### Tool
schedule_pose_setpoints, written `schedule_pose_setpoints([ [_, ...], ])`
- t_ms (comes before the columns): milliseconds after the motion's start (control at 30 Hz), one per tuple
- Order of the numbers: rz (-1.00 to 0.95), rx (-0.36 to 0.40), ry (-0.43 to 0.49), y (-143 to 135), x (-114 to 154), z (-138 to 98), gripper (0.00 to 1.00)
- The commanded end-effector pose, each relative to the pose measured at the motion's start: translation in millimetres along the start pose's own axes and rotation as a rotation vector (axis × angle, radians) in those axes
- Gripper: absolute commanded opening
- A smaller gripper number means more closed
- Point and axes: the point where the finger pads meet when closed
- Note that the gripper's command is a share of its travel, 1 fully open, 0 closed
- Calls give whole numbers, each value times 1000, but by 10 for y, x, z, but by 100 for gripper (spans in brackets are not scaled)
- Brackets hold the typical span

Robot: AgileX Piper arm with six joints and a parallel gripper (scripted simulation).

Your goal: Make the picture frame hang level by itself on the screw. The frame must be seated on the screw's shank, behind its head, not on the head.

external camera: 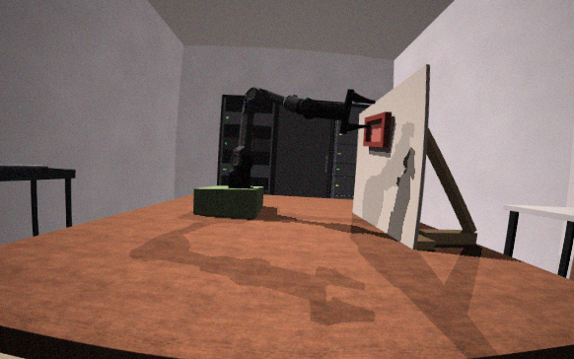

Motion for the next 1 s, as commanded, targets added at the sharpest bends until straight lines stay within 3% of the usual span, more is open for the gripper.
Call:
schedule_pose_setpoints([
  [0, -11, 18, -87, -30, -178, -41, 100],
  [400, -33, 67, -377, 52, -991, -289, 100],
  [967, -34, 60, -528, 153, -1369, -485, 100],
])
Point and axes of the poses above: the point where the finger pads meet when closed, its own z axis out along the fingers, its own y axis across the jaws, x = y × z, and after that the axes turned 9 degrees about z, right-handed
